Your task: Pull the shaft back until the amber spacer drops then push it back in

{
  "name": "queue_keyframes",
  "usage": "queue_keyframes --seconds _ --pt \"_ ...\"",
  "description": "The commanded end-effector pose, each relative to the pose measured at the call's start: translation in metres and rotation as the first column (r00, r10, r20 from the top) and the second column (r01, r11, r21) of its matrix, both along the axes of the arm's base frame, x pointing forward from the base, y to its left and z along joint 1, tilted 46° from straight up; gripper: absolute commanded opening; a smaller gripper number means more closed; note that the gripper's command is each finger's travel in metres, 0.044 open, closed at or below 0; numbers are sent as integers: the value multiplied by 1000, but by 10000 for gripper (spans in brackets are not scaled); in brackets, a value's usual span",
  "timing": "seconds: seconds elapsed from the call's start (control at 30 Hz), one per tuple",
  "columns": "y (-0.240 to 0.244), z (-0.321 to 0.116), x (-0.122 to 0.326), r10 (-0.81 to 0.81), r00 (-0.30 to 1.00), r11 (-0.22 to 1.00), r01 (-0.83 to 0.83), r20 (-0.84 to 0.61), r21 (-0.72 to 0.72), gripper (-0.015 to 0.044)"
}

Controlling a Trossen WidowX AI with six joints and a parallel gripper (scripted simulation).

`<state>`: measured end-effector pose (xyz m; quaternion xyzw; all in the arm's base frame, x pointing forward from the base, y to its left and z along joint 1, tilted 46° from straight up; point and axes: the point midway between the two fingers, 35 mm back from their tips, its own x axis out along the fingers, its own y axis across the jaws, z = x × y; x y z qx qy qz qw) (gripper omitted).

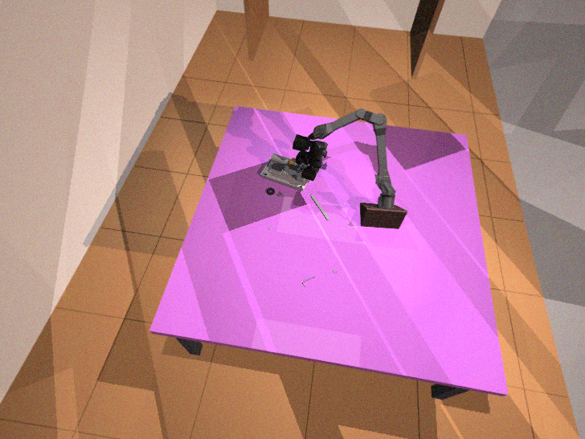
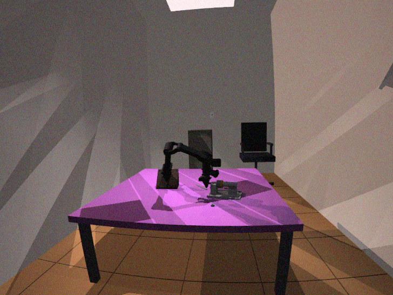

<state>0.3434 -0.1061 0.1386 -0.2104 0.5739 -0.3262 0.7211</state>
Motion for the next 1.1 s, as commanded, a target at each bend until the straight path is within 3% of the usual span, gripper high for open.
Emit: queue_keyframes --seconds 0.0,1.07 --pt "0 0 -1 -2 1000 1000 2 0 0 0" --pt "0 -1 -4 -2 1000 1000 2 0 0 0"
